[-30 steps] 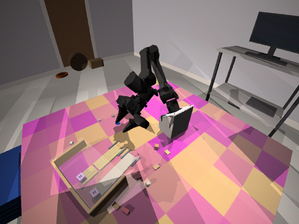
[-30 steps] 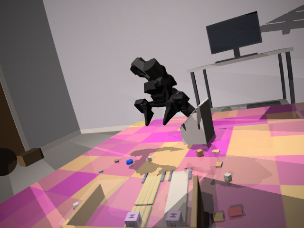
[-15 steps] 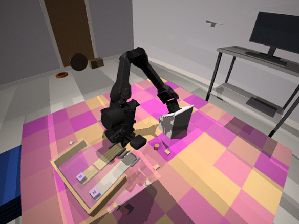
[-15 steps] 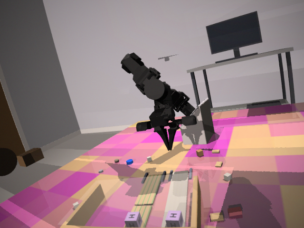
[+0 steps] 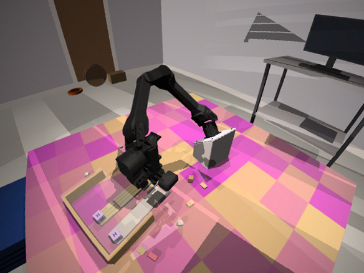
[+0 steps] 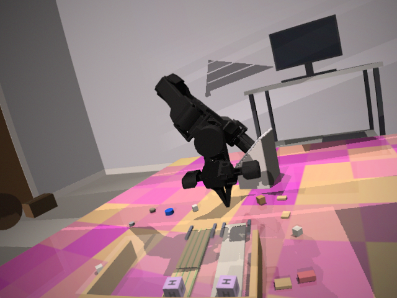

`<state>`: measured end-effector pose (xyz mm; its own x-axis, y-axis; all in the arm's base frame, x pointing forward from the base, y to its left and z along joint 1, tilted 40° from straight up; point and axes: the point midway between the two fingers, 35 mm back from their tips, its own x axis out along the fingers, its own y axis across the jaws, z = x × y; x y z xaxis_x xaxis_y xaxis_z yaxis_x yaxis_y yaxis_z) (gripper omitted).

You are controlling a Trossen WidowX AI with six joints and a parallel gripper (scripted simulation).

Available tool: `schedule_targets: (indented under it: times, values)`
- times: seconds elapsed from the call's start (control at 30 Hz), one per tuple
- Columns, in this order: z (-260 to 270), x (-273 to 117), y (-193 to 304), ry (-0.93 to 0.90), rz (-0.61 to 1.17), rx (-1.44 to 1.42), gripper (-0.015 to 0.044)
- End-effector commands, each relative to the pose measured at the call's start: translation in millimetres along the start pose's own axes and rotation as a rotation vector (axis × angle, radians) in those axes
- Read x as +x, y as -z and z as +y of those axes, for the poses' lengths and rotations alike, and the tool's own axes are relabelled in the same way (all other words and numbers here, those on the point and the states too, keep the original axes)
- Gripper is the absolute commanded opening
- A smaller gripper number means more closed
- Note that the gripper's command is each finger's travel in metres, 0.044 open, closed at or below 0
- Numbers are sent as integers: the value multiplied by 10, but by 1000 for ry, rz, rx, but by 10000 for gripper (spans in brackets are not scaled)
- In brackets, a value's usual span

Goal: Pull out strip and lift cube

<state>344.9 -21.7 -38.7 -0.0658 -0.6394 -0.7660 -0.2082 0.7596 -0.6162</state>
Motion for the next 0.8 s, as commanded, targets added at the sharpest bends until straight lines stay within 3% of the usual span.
schedule_targets:
  times: [0.0,0.77]
  values:
    - [12,78,-5,-3,7,-4,0]
    - [19,459,-8,-2,7,-4,0]
